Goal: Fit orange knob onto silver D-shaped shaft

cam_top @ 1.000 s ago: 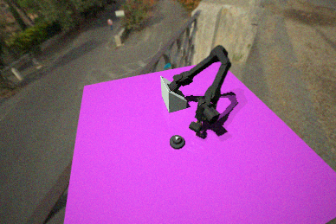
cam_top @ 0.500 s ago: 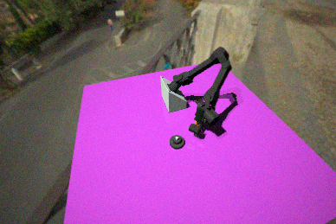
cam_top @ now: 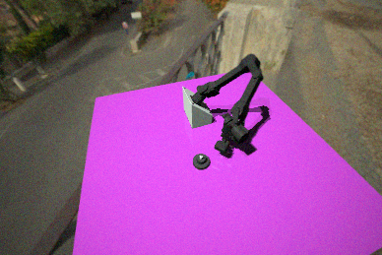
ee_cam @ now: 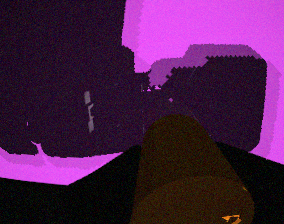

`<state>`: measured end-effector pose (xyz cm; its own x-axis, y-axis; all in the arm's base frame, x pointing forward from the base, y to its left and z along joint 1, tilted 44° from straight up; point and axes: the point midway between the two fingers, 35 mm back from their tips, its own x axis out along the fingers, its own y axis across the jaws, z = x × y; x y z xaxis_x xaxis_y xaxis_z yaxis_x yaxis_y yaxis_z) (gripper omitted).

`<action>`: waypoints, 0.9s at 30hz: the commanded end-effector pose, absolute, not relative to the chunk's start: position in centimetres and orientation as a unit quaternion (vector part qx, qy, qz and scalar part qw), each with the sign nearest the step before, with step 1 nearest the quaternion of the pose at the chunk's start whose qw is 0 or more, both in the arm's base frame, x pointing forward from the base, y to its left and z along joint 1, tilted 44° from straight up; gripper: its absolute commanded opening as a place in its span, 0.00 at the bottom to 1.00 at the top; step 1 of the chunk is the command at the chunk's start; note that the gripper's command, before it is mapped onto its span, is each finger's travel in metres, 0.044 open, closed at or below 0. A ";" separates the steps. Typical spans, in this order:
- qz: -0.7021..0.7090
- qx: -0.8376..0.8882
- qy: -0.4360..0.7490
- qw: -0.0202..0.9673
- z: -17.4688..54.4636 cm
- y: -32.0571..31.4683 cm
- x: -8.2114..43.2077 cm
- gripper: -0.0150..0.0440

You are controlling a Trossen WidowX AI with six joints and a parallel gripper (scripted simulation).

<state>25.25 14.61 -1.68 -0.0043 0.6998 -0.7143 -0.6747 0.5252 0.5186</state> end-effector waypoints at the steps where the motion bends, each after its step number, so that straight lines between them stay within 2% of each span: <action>1: 0.485 0.013 0.516 0.706 -1.7 14.6 25.3 0.44; 5: 0.483 0.010 0.517 0.706 -0.9 13.5 25.7 0.26; 6: 0.483 0.009 0.518 0.706 -0.6 13.1 25.8 0.25; 27: 0.484 0.010 0.518 0.706 8.2 4.8 25.4 0.25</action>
